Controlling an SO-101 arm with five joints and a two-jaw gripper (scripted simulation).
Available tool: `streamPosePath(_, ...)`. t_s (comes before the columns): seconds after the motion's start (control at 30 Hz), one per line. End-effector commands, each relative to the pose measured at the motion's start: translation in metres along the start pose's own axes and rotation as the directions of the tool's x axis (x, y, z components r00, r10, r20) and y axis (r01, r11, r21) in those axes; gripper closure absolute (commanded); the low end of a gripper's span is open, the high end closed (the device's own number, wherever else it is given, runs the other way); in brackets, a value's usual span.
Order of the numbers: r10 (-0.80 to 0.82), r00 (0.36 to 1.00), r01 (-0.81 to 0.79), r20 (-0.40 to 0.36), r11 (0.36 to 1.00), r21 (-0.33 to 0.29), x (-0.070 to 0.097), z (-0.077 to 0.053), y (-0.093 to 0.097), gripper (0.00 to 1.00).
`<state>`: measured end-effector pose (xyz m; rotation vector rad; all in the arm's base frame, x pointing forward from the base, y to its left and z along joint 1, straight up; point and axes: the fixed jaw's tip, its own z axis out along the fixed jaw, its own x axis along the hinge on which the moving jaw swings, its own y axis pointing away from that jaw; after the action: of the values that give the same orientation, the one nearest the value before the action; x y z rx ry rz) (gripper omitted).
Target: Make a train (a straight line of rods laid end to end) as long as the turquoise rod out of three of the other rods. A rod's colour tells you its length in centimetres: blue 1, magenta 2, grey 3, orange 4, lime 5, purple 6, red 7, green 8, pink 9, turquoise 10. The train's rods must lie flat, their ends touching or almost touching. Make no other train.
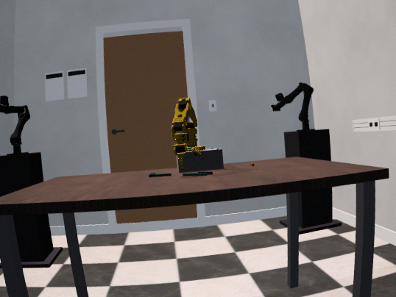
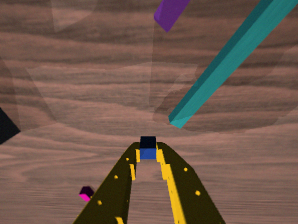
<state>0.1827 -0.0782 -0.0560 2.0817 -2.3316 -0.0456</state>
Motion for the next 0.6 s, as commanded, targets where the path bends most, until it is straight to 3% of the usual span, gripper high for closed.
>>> streamPosePath(0.0,0.054,0.999,-0.054,-0.003,0.998,0.023,0.019,-0.002,0.008,1.0)
streamPosePath(0.23,0.109,0.994,-0.109,-0.001,0.994,0.023,0.034,-0.001,0.021,1.0)
streamPosePath(0.53,0.119,0.993,-0.119,0.0,0.993,0.024,0.036,-0.001,0.023,1.0)
streamPosePath(0.57,0.123,0.992,-0.123,-0.008,0.992,0.044,0.04,-0.007,0.025,1.0)
